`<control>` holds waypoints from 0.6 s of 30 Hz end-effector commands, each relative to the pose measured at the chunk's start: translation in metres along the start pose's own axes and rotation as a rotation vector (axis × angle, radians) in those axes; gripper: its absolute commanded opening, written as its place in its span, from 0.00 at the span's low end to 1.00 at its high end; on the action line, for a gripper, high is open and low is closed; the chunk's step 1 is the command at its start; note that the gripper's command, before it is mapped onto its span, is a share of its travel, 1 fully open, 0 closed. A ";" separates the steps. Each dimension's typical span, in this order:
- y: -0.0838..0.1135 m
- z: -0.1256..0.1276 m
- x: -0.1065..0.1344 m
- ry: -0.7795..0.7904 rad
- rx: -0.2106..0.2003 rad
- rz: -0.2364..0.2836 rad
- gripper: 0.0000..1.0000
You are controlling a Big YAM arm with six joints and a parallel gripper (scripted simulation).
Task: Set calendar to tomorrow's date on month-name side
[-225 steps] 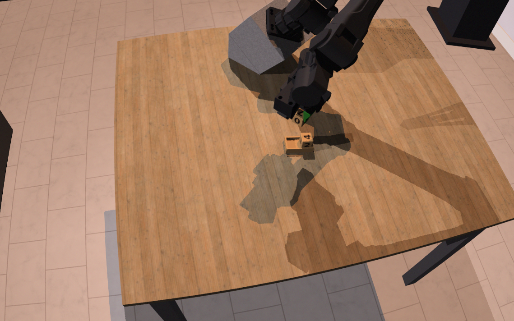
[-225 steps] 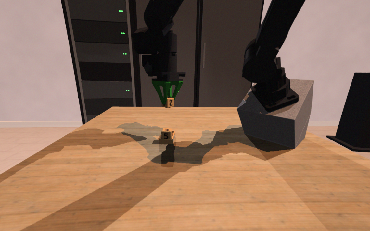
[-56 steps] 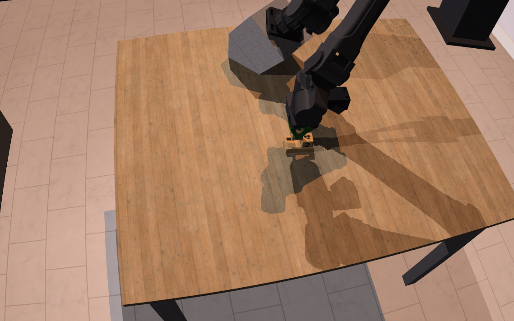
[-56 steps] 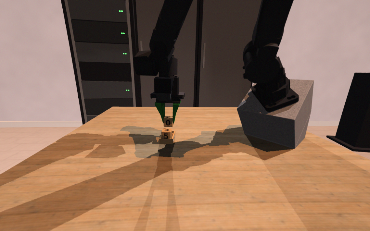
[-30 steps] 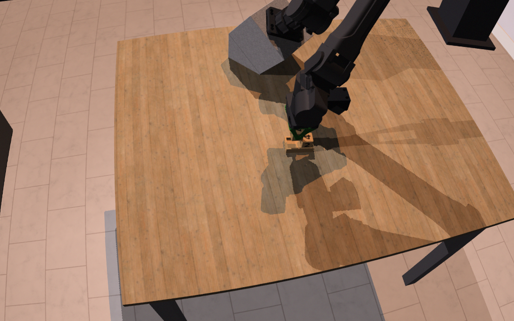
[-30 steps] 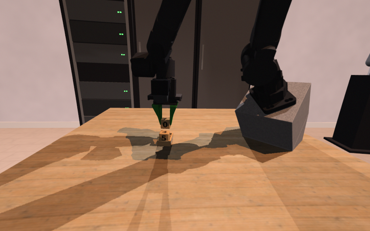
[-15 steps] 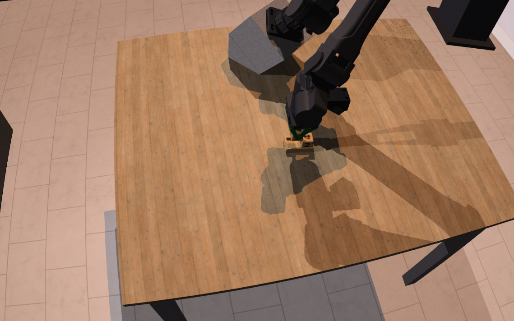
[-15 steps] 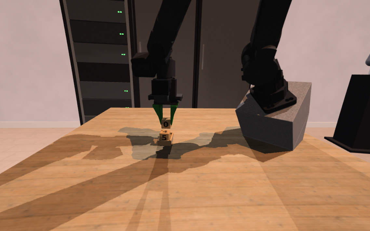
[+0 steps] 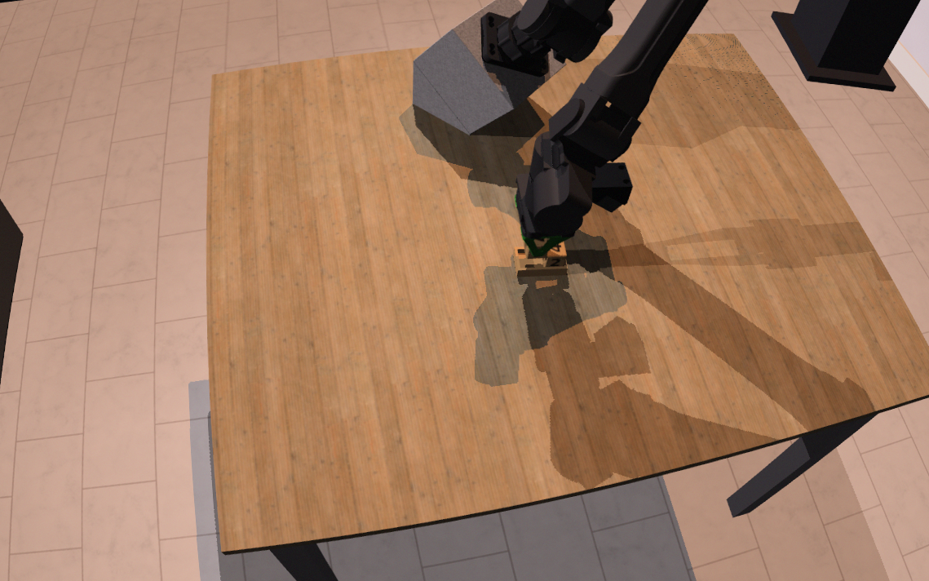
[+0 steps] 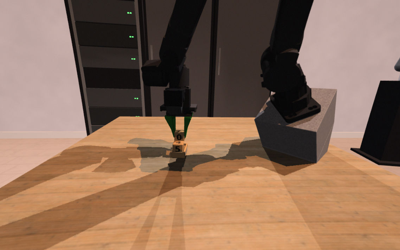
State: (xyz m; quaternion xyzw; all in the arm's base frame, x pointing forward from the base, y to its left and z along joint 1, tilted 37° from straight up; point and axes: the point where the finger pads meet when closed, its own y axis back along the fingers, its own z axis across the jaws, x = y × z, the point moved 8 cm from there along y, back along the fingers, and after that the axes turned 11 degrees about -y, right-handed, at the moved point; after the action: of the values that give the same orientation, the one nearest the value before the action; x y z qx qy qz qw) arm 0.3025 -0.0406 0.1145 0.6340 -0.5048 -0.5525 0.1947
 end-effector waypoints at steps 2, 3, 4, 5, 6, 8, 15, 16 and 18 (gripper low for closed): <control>-0.003 -0.004 -0.001 -0.004 0.011 -0.002 0.26; -0.002 -0.005 0.000 -0.005 0.019 0.000 0.26; -0.006 -0.002 -0.001 -0.004 0.007 -0.002 0.26; -0.007 -0.003 -0.002 -0.003 0.007 -0.003 0.26; -0.008 -0.002 -0.002 -0.003 0.006 -0.003 0.26; -0.009 -0.002 -0.001 -0.004 0.007 -0.002 0.26; -0.013 -0.003 -0.001 -0.003 0.012 -0.002 0.26; -0.013 -0.004 0.000 -0.008 0.015 0.000 0.26; -0.014 -0.005 0.001 -0.010 0.014 0.000 0.26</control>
State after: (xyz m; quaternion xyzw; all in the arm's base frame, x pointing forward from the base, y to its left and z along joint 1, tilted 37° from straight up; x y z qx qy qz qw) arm 0.3088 -0.0359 0.1044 0.6340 -0.5059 -0.5520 0.1935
